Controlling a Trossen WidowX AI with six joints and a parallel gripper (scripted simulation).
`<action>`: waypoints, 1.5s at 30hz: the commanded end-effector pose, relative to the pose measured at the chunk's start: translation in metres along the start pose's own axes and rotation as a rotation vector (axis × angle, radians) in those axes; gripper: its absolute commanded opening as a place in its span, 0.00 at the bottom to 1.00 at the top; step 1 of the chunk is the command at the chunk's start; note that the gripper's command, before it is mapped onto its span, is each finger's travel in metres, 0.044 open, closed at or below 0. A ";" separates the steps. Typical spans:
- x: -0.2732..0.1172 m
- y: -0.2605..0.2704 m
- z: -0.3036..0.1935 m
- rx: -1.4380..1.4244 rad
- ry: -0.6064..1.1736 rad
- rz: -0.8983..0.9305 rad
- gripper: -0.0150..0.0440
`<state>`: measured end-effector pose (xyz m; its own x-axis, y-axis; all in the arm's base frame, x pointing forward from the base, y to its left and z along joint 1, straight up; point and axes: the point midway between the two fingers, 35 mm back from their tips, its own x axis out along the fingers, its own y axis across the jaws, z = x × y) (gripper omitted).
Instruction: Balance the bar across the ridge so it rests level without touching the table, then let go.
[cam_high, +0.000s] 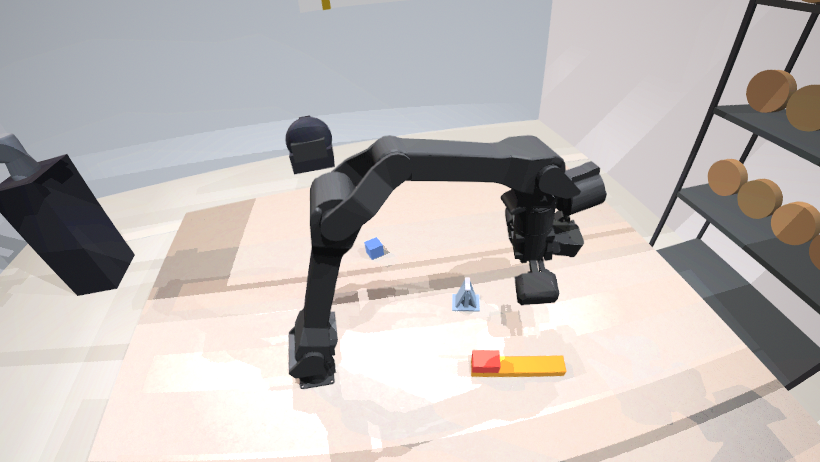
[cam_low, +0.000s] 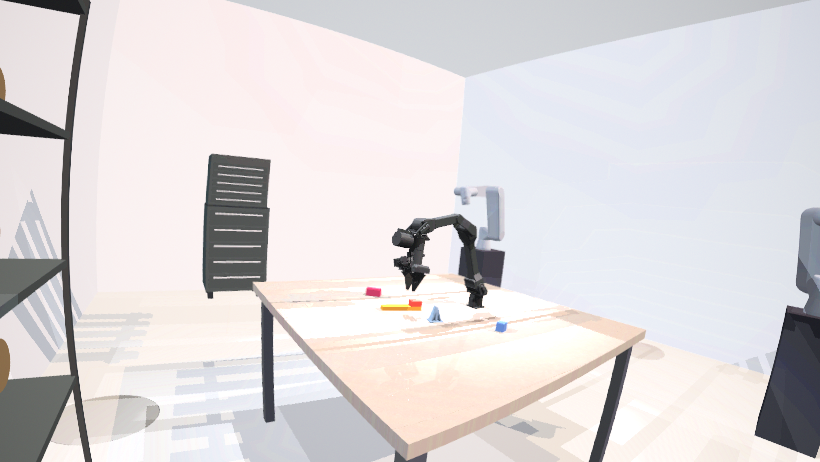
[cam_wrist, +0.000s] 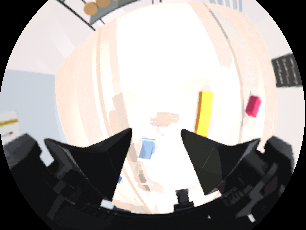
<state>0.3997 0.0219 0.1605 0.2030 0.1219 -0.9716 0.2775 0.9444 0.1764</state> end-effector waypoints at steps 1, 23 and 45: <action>0.000 -0.026 0.004 -0.001 0.019 -0.046 0.79; 0.015 -0.121 0.003 0.005 0.121 -0.176 0.79; 0.075 -0.132 -0.006 0.005 0.121 -0.176 0.79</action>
<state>0.3729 -0.0905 0.0691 0.0396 -0.0043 -0.9992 0.3079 0.9514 0.0081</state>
